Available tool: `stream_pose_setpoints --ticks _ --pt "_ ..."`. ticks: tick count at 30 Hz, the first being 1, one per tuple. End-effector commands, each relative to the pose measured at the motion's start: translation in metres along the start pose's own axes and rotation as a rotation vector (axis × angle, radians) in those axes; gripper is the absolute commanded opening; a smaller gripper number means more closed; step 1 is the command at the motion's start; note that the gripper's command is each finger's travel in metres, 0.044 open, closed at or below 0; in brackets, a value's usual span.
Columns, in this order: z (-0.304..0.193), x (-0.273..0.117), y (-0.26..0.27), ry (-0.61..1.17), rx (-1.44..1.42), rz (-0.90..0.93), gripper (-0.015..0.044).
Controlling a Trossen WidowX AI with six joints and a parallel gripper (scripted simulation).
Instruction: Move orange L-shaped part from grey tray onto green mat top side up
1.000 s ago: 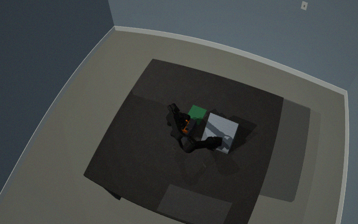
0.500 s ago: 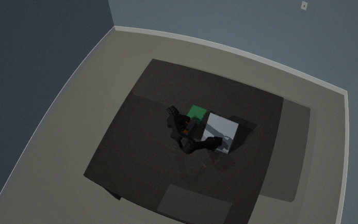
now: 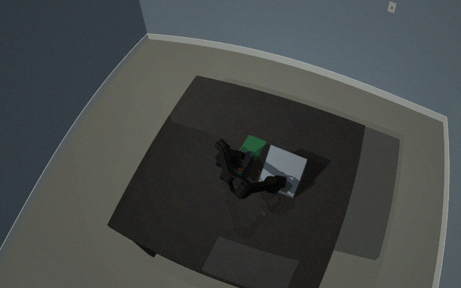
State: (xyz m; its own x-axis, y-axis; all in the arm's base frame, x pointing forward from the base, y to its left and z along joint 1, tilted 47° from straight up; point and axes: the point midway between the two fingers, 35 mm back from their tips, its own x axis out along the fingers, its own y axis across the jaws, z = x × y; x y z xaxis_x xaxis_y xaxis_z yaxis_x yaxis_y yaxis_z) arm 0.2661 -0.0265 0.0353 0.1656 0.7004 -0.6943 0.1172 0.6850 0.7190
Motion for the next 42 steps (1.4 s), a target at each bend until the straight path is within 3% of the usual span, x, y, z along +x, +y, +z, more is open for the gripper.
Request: stream_pose_setpoints --ticks 1,32,42 --pt "-0.003 0.003 -0.001 0.003 0.013 0.005 0.0180" --pt "-0.002 -0.013 0.011 0.003 0.013 0.004 0.0180" --pt "-0.002 -0.105 -0.002 0.005 0.015 0.001 0.0180"
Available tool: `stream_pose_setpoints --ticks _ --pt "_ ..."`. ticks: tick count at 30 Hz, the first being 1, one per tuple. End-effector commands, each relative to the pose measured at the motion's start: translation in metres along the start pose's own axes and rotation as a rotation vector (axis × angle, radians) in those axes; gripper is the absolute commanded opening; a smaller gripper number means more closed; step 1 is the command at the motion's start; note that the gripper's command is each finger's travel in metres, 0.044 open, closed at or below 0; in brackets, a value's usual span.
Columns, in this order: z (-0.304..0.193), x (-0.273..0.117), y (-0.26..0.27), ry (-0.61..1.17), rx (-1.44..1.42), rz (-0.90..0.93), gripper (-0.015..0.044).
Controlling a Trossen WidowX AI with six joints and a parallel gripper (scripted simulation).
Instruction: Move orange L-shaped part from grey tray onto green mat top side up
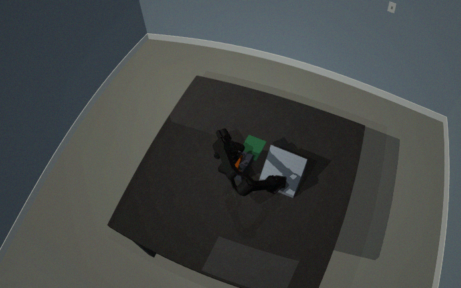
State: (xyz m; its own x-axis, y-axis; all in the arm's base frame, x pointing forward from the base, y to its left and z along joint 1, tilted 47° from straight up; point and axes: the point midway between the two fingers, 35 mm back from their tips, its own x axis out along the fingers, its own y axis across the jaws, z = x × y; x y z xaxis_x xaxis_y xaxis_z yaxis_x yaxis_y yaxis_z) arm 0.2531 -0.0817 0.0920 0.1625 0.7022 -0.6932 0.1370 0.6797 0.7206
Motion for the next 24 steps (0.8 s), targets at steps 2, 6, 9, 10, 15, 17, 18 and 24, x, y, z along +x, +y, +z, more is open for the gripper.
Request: stream_pose_setpoints --ticks 2,6,9,10,15,17,18,24 --pt "-0.0023 -0.0271 -0.0032 0.002 -0.006 0.000 0.0180" --pt "-0.0014 -0.0246 -0.0032 -0.017 0.002 -0.003 0.0180" --pt "-0.0014 -0.0246 -0.0032 -0.017 0.002 -0.003 0.0180" --pt "-0.0014 -0.0246 -0.0032 -0.017 0.002 -0.003 0.0180" --pt "-0.0014 -0.0246 -0.0032 -0.017 0.002 -0.003 0.0180" --pt "-0.0014 -0.0246 -0.0032 -0.017 0.002 -0.003 0.0180" --pt "-0.0014 -0.0246 -0.0032 -0.017 0.002 -0.003 0.0180" --pt "-0.0014 -0.0246 -0.0032 -0.017 0.002 -0.003 0.0180"
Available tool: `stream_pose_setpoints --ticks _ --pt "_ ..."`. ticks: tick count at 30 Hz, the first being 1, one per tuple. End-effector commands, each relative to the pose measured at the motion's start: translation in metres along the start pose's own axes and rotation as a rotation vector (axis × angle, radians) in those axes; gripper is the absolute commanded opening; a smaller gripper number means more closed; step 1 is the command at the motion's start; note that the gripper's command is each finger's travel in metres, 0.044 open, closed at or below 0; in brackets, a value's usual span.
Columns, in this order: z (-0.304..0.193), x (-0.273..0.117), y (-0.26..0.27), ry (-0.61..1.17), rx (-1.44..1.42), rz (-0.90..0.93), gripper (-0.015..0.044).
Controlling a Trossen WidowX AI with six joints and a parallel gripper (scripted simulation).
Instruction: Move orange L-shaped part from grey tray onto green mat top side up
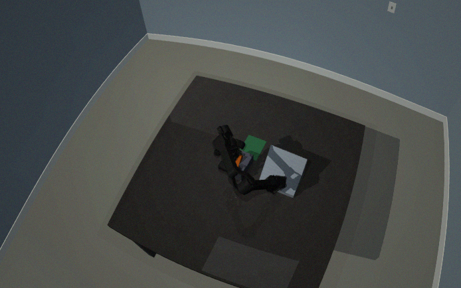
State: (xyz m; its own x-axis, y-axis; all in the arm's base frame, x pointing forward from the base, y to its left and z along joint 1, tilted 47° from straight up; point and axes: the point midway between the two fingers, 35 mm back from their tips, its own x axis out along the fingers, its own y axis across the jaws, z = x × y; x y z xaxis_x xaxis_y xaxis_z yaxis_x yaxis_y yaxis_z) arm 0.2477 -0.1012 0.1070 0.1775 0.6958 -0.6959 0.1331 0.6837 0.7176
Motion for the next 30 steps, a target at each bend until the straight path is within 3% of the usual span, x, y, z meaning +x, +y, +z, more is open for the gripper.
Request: stream_pose_setpoints --ticks 1,4,8,24,30 --pt "0.000 0.000 0.000 -0.001 0.007 0.001 0.0180" --pt "0.000 0.000 0.000 -0.001 0.007 0.001 0.0180" --pt "0.001 0.000 -0.007 0.001 -0.135 0.000 0.0280" --pt "0.010 -0.002 -0.073 0.012 -1.515 0.012 0.0280" --pt "0.010 -0.002 -0.076 0.012 -1.573 0.013 0.0280"
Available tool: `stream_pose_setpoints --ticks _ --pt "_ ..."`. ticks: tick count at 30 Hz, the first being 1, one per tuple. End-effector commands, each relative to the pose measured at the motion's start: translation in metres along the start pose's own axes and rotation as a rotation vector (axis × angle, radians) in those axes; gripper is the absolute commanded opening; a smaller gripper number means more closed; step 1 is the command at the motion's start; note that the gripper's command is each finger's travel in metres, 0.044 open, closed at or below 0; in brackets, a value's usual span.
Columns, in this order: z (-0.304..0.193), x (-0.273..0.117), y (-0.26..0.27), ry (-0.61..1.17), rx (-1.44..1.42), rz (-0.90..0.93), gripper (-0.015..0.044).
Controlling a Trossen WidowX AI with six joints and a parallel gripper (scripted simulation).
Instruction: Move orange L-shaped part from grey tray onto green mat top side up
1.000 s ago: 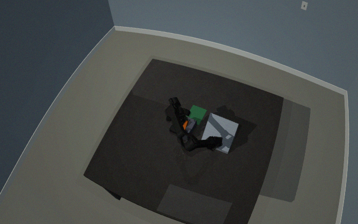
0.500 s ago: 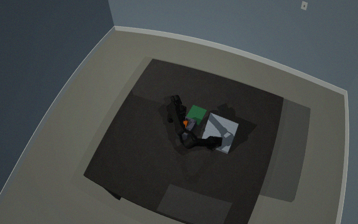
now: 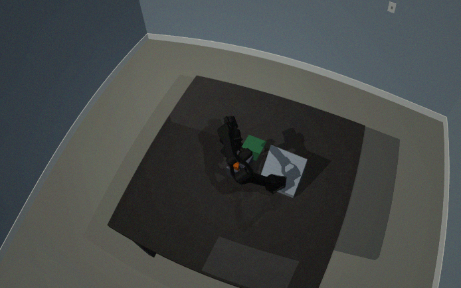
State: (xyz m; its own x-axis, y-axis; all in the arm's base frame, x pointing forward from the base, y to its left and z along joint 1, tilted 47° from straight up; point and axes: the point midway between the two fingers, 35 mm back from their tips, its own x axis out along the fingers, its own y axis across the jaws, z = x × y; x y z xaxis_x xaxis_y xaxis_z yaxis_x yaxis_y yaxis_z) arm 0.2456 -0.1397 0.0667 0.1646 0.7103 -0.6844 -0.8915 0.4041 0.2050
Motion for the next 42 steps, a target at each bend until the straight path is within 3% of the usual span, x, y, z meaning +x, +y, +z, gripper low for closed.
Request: stream_pose_setpoints --ticks 1,42 --pt "-0.018 -0.003 -0.010 0.016 -0.312 -0.001 0.0280" --pt "-0.019 0.064 -0.011 0.014 -0.313 -0.002 0.0280"
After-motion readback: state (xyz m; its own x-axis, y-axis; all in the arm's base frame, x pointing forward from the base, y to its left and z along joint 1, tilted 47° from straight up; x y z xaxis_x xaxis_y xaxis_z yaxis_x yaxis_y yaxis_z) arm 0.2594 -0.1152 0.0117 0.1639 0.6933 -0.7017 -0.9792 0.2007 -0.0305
